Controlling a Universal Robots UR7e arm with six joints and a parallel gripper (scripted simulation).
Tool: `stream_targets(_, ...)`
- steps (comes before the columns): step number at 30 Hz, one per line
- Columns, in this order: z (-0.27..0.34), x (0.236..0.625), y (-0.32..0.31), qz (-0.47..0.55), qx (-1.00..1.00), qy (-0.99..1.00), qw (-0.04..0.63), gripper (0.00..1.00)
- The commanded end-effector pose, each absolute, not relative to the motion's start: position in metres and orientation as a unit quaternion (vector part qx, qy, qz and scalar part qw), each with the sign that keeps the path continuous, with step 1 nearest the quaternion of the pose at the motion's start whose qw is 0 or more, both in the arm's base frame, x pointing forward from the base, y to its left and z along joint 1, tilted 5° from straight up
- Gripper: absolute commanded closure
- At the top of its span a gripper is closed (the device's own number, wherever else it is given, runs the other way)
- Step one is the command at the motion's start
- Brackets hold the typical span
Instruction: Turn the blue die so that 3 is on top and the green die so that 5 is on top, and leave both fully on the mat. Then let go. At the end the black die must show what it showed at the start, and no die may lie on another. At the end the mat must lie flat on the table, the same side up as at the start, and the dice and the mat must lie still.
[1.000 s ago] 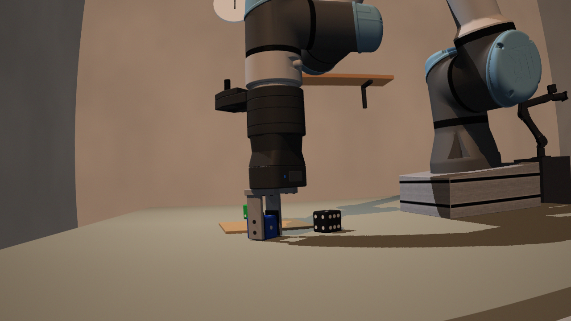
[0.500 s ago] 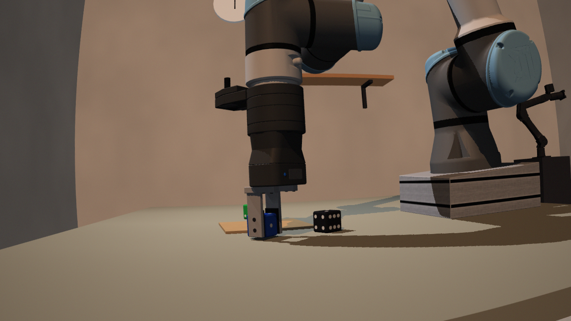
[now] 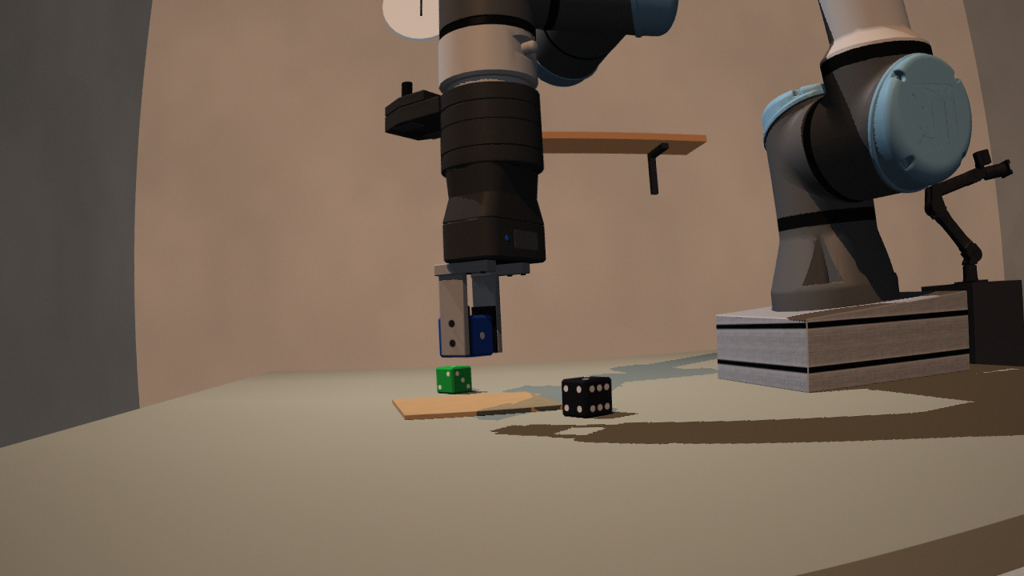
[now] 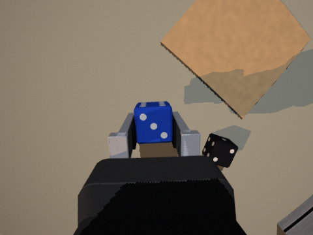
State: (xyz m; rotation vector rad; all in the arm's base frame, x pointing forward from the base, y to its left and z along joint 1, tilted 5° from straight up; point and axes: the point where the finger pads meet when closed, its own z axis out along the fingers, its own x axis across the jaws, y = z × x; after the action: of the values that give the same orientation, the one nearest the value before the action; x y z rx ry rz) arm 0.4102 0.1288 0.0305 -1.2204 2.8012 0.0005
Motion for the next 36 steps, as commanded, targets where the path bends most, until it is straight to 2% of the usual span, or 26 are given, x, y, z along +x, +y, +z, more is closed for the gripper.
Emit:
stream_targets(1,0.044,0.409,0.128,0.0,-0.399,0.916,0.043,0.43)
stream_targets(11,0.076,0.407,0.127,0.0,-0.399,0.916,0.043,0.43)
stream_targets(36,0.078,0.405,0.115,-0.001,-0.421,0.906,0.043,0.43)
